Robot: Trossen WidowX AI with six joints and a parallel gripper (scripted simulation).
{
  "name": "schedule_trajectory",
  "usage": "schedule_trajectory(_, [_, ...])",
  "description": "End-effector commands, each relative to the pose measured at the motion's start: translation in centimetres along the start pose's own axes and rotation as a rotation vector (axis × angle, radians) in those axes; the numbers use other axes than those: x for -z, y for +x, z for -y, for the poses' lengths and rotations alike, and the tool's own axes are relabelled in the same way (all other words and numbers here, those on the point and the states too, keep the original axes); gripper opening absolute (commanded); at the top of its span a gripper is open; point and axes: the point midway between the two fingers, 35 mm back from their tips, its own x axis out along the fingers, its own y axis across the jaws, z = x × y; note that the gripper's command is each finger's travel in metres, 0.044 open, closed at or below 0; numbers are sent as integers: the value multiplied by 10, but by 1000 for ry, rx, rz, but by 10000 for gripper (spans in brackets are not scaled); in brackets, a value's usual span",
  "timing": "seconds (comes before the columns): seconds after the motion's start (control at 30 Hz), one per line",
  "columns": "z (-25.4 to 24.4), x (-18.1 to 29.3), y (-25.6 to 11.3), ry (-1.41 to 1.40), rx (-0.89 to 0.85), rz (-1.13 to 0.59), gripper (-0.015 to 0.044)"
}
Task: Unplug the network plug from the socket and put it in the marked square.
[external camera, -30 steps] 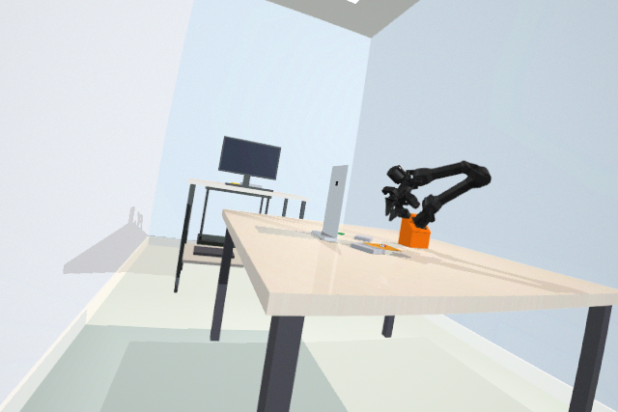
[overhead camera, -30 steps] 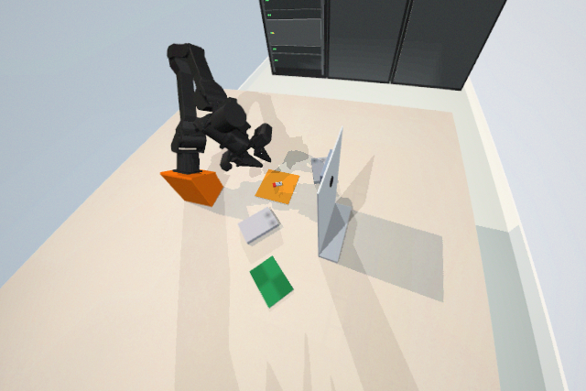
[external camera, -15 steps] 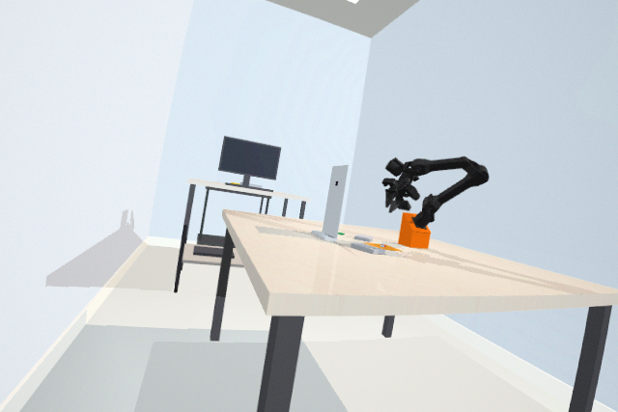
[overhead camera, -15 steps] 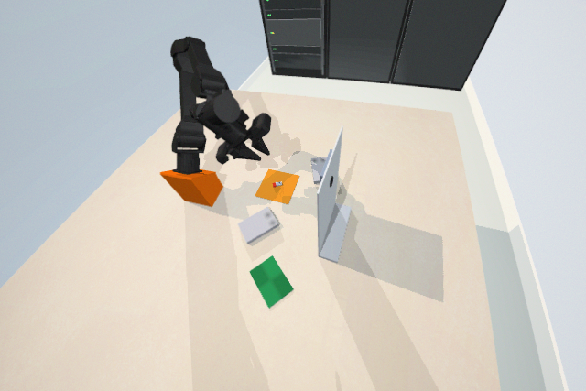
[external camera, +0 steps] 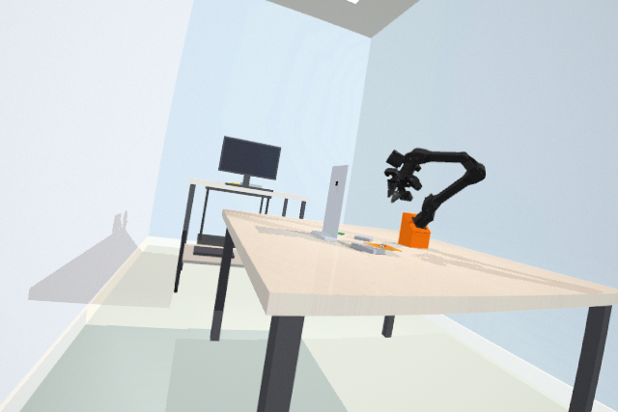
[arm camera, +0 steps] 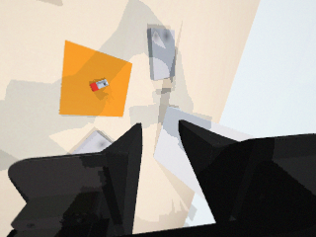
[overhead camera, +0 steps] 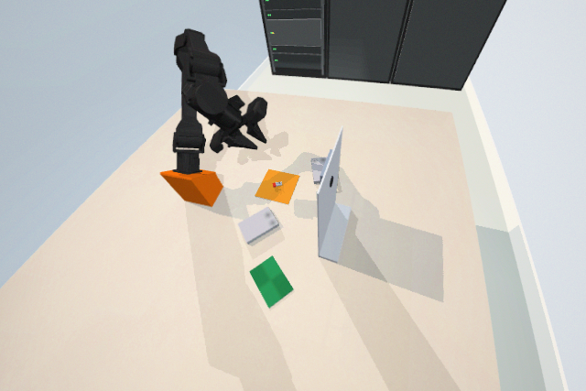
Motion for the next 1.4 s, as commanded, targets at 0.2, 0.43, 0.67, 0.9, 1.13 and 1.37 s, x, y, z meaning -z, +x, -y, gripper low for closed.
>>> schedule_trajectory(0.2, [16, -5, -25, -9, 17, 9, 156])
schedule_trajectory(0.43, [16, -5, -25, -9, 17, 10, 314])
schedule_trajectory(0.67, [16, -5, -25, -9, 17, 10, 440])
schedule_trajectory(0.9, [16, -5, -25, -9, 17, 10, 440])
schedule_trajectory(1.13, [16, -5, -25, -9, 17, 10, 440])
schedule_trajectory(1.37, [16, -5, -25, -9, 17, 10, 440])
